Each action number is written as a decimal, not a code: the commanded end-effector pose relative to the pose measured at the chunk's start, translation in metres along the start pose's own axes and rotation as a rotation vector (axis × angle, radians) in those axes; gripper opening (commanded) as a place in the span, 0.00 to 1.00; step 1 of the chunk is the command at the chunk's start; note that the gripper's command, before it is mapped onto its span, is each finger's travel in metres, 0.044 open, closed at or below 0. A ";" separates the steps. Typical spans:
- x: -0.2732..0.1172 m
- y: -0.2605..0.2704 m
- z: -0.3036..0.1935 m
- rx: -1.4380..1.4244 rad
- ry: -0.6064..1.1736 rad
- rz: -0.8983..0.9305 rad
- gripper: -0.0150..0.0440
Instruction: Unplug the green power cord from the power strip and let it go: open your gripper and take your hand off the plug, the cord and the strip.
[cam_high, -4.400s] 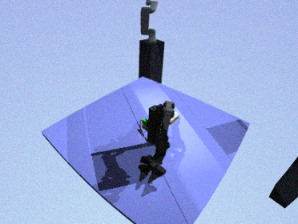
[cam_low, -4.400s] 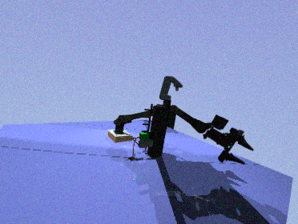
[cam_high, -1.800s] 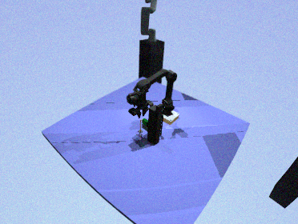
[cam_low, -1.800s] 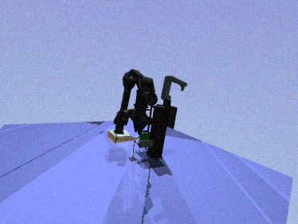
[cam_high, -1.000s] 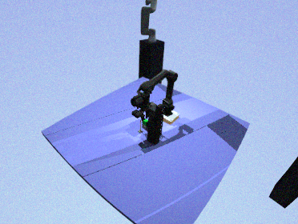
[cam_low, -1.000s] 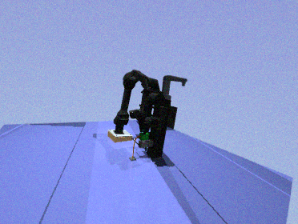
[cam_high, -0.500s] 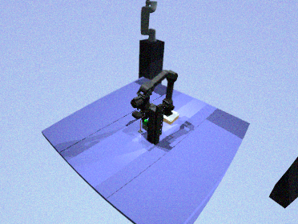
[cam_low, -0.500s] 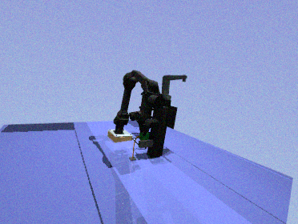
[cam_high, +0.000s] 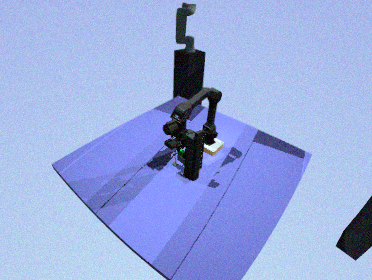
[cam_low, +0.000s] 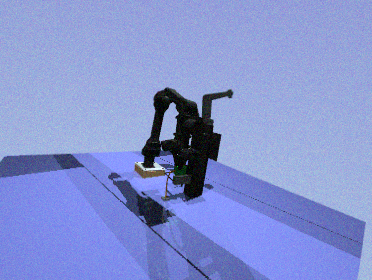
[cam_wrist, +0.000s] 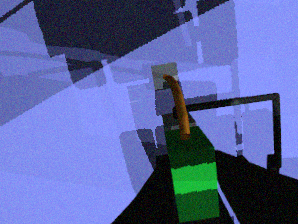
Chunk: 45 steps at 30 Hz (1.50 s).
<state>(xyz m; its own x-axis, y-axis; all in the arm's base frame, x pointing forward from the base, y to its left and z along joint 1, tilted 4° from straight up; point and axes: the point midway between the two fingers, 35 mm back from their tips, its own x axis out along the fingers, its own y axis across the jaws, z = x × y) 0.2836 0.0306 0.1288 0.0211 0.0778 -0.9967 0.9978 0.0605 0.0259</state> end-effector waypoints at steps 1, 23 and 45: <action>-0.001 0.001 0.010 0.004 -0.012 0.003 0.25; -0.002 0.001 0.046 0.006 -0.013 0.001 0.25; -0.011 -0.001 0.044 0.008 -0.010 0.000 0.53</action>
<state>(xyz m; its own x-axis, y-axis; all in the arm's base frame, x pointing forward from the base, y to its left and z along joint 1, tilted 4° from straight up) 0.2838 -0.0133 0.1299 0.0127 0.0676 -0.9976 0.9981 0.0594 0.0167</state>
